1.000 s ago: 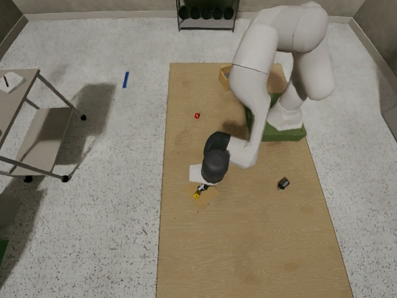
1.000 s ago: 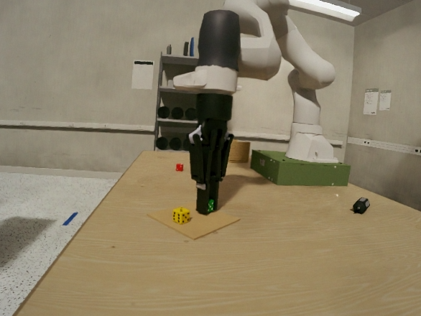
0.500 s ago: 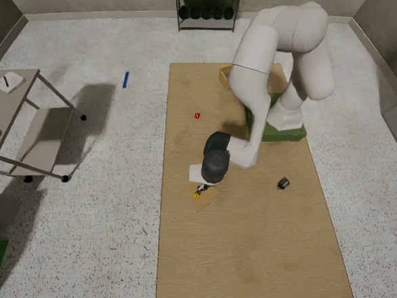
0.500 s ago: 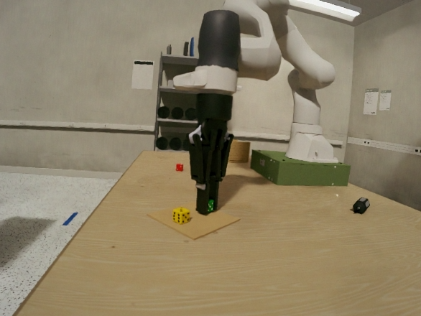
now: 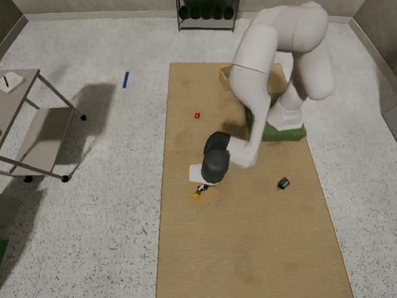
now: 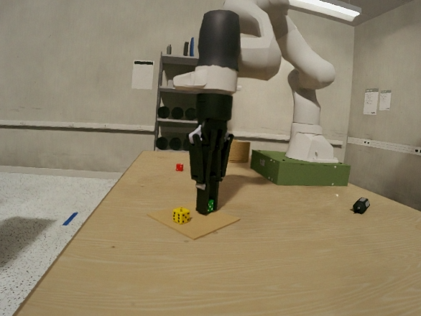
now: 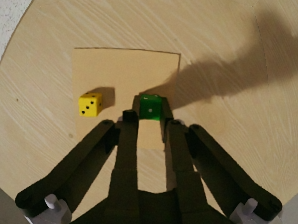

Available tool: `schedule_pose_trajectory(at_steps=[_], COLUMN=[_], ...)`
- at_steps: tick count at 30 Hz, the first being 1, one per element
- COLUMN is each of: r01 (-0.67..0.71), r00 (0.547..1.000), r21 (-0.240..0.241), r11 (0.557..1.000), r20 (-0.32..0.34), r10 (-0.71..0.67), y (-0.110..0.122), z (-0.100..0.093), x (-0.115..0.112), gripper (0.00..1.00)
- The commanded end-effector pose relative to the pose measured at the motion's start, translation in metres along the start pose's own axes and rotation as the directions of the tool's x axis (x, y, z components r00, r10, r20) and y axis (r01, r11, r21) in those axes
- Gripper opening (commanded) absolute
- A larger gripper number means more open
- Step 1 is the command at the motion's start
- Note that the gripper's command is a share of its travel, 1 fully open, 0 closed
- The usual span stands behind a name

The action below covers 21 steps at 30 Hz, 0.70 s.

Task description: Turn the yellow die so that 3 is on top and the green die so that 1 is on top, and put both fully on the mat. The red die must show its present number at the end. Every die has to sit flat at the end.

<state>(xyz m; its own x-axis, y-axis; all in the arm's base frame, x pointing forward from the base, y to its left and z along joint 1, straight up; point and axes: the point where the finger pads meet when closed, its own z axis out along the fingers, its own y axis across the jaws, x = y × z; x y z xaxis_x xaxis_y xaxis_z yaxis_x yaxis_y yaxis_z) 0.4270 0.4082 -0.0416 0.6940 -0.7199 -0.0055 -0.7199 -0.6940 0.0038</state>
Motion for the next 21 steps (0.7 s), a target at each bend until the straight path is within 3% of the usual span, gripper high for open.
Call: schedule_pose_trajectory(at_steps=[1, 21], r01=[-0.007, -0.012], r00=[1.000, 1.000], r21=[0.004, 0.004], r11=[1.000, 1.000], r20=[-0.001, -0.001], r10=[0.007, 0.012], y=[-0.0025, -0.0041], z=[-0.0007, -0.0007], x=[-0.0001, -0.0016], gripper=[0.21, 0.21])
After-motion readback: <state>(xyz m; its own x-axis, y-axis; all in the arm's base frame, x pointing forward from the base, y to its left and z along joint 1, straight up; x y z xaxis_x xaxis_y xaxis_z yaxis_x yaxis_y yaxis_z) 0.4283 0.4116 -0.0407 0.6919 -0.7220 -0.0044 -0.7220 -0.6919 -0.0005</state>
